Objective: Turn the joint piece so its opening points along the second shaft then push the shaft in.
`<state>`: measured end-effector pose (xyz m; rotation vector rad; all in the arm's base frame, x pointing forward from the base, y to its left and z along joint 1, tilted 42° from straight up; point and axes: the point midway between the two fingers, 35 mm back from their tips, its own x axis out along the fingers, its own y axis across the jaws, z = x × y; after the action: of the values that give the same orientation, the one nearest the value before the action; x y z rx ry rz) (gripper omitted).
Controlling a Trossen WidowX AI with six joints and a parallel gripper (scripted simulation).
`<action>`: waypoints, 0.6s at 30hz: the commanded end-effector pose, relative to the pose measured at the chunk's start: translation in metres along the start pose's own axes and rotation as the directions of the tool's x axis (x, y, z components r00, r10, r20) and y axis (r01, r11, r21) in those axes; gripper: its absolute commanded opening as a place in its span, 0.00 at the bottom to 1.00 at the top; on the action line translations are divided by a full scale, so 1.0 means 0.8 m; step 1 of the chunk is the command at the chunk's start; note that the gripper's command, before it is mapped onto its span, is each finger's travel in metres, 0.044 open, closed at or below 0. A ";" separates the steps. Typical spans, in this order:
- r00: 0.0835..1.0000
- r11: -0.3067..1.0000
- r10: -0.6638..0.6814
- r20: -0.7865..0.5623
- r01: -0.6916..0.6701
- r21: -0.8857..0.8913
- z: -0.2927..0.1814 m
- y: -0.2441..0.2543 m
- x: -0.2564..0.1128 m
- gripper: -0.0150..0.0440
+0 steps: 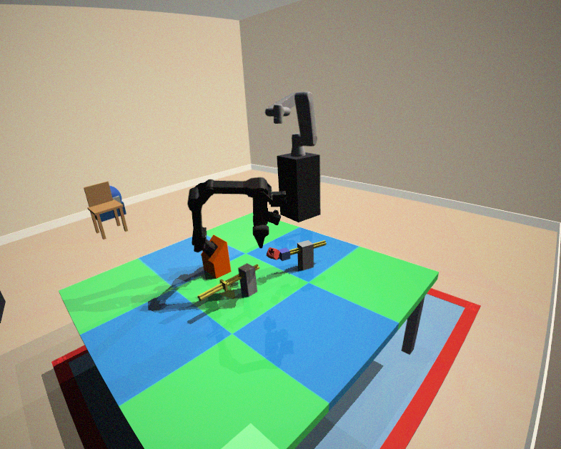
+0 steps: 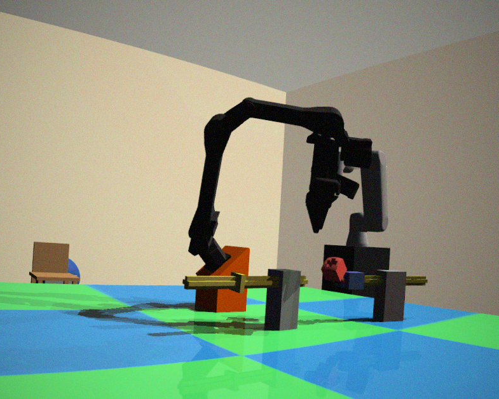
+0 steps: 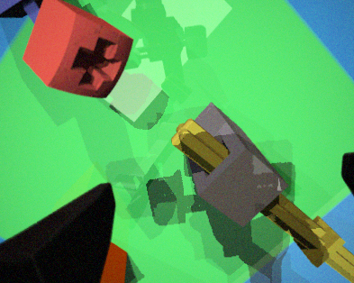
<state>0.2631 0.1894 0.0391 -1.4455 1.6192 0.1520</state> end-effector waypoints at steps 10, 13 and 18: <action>0.999 0.916 -0.045 -0.025 0.031 -0.400 0.002 0.001 0.004 1.00; 0.998 0.873 -0.054 -0.031 0.032 -0.487 0.003 0.002 0.005 1.00; 0.997 0.784 -0.070 -0.041 0.030 -0.620 0.003 0.003 0.007 1.00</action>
<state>0.2633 0.1873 0.0331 -1.9248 1.6607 0.5997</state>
